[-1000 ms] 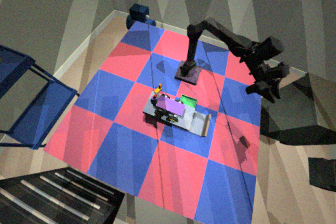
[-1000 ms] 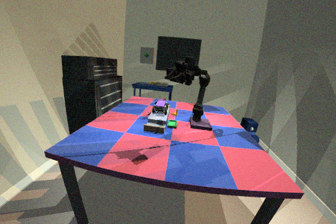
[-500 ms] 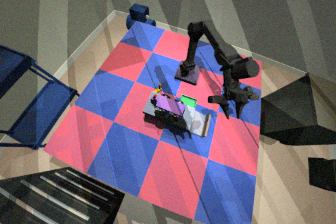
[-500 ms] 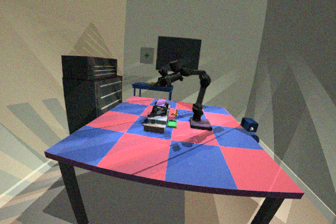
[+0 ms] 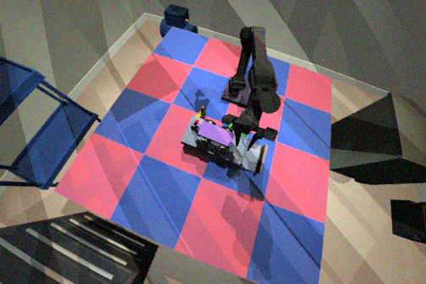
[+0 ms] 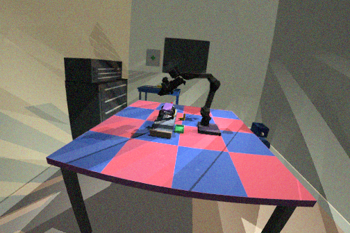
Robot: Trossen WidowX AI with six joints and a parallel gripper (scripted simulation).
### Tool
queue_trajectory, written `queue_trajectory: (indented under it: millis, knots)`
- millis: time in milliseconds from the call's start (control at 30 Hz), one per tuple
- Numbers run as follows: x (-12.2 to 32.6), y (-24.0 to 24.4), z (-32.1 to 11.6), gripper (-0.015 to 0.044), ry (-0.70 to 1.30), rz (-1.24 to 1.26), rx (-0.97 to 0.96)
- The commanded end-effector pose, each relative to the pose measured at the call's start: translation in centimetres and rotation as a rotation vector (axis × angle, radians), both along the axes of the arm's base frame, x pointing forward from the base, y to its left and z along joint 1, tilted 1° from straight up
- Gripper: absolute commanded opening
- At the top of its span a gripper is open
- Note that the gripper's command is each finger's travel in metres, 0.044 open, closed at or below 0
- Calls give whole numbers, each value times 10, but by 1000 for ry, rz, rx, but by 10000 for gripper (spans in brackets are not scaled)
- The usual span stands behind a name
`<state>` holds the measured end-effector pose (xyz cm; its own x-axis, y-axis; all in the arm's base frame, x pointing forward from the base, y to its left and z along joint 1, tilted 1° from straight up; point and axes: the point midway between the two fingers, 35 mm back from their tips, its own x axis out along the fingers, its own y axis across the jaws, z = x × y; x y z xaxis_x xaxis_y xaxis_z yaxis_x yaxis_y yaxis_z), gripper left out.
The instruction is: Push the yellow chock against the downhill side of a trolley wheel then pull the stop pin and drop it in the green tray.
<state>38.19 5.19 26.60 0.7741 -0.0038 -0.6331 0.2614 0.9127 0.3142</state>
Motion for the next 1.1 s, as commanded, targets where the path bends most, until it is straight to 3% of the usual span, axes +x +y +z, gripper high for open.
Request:
queue_trajectory:
  millis: [0, 600, 1067]
  knots:
    - [-7, -34, -19, 190, 76, -134, 58]
    - [-92, -171, -79, 190, 346, -847, 346]
    - [-186, -206, -125, 190, 578, -1410, 648]
